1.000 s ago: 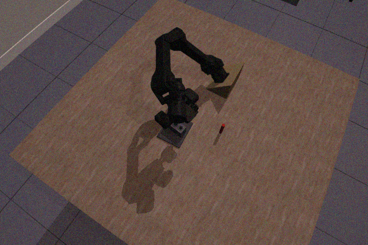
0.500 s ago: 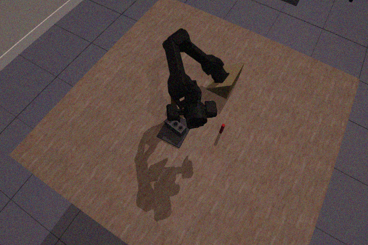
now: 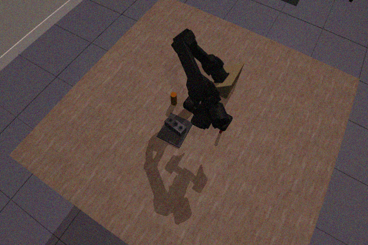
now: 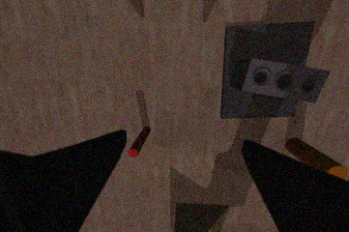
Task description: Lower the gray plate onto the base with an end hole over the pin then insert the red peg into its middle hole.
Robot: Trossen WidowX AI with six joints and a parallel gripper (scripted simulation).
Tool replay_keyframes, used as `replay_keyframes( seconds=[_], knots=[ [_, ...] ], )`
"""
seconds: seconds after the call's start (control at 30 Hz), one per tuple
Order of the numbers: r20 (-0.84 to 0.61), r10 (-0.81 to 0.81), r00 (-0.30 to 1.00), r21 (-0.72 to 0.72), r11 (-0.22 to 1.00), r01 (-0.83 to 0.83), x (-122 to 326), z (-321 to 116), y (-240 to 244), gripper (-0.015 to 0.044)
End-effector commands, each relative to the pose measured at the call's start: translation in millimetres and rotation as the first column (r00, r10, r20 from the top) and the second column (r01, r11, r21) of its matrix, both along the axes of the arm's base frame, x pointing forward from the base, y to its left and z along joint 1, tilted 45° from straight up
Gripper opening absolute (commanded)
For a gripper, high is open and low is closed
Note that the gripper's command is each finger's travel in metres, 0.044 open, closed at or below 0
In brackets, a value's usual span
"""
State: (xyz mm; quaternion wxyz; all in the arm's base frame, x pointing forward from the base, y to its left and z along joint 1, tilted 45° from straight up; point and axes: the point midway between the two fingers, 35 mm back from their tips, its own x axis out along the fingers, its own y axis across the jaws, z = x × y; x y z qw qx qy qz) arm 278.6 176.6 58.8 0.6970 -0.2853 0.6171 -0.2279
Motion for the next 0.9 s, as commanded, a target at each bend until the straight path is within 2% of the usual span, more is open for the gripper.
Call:
replay_keyframes(
  seconds=[0.0,0.27,0.87],
  knots=[
    [0.406,-0.495,0.768,0.194,0.868,0.457,-45,-41,28,0.044],
    [0.536,-0.677,0.503,0.35,0.721,0.598,-63,-56,36,0.044],
    [0.537,-0.678,0.502,0.35,0.721,0.598,-63,-56,36,0.044]
  ],
)
